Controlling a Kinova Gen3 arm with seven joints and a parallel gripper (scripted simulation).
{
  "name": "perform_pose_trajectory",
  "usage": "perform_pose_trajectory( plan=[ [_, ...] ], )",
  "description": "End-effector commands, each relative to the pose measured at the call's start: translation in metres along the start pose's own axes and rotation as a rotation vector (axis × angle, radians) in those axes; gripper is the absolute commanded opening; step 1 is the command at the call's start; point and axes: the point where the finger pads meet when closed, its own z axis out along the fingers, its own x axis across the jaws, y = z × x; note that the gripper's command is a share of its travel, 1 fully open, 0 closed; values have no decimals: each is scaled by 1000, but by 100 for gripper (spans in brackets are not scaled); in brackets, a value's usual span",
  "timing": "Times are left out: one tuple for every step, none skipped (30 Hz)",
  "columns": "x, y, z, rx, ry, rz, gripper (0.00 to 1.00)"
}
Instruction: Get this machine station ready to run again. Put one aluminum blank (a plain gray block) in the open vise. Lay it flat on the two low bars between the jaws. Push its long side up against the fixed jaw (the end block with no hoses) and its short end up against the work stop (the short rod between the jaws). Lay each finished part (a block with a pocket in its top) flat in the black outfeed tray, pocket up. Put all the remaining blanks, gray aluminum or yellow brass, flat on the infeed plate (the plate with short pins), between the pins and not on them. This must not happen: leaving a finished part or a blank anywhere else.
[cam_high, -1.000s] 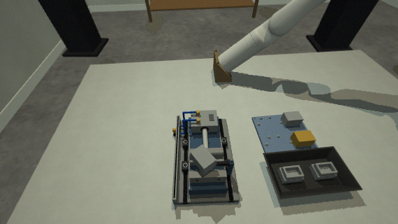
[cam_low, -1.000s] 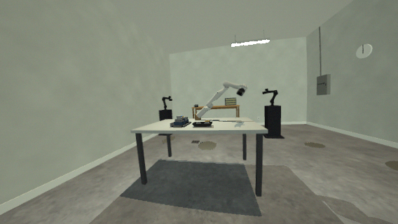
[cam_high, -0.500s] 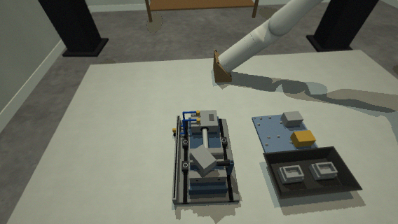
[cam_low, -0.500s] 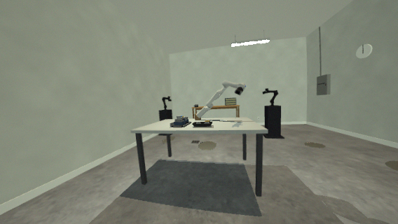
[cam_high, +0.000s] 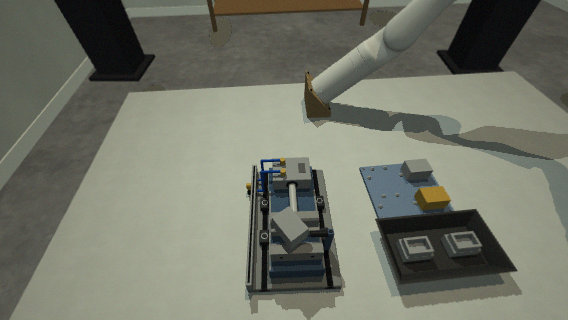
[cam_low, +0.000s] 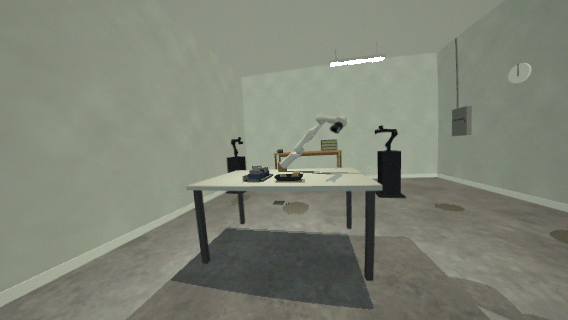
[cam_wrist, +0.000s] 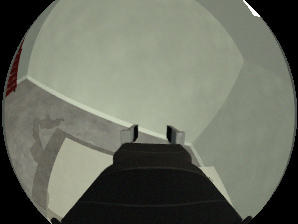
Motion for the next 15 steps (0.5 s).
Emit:
perform_pose_trajectory(
  plan=[
    [2, -3, -3, 4, -4, 6, 100],
    [2, -3, -3, 4, -4, 6, 100],
    [2, -3, -3, 4, -4, 6, 100],
    [2, -3, -3, 4, -4, 6, 100],
    [2, -3, -3, 4, -4, 6, 100],
    [26, 0, 1, -23, 4, 9, 100],
    [26, 0, 1, -23, 4, 9, 100],
    [26, 0, 1, -23, 4, 9, 100],
    [26, 0, 1, -23, 4, 9, 100],
    [26, 0, 1, -23, 4, 9, 100],
    [26, 0, 1, -23, 4, 9, 100],
    [26, 0, 1, -23, 4, 9, 100],
    [26, 0, 1, -23, 4, 9, 100],
    [26, 0, 1, -23, 4, 9, 100],
    [50, 4, 5, -52, 10, 14, 100]
  ],
)
